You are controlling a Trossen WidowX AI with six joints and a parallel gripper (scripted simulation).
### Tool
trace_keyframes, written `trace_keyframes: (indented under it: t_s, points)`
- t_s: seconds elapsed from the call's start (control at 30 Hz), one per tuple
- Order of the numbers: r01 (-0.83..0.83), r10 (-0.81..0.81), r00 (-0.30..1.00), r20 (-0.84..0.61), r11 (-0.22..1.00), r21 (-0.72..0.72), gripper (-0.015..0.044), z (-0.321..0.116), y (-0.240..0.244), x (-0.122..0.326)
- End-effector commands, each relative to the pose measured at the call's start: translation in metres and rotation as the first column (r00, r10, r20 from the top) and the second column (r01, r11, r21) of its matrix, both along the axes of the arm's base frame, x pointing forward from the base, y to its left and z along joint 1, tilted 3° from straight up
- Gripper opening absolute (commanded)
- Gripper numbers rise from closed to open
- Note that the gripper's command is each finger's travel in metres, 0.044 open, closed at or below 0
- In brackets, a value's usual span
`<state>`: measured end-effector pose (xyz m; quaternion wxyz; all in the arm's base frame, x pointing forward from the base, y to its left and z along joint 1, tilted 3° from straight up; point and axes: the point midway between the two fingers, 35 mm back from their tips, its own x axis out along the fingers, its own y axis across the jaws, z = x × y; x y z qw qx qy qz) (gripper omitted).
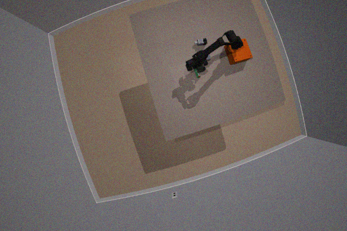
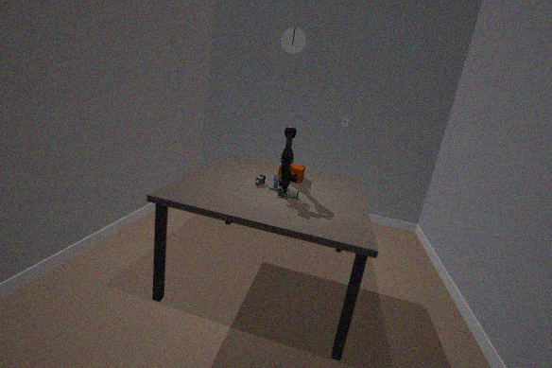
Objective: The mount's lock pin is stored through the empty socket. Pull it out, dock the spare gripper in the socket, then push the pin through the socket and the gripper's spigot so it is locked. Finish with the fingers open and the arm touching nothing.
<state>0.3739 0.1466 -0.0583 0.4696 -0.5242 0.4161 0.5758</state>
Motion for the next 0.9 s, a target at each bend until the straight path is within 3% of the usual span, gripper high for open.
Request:
trace_keyframes:
  t_s: [0.0, 0.83, 0.87]
  points:
    - [-0.004, 0.004, 1.000, -0.006, 1.000, -0.002, 0.0000, -0.0047, -0.0009, -0.0011]
    - [0.000, 0.000, 1.000, -0.001, 1.000, 0.000, 0.0000, -0.0008, 0.0000, 0.0000]
    - [0.000, 0.000, 1.000, -0.001, 1.000, 0.000, 0.0026, -0.0008, 0.0000, 0.0000]
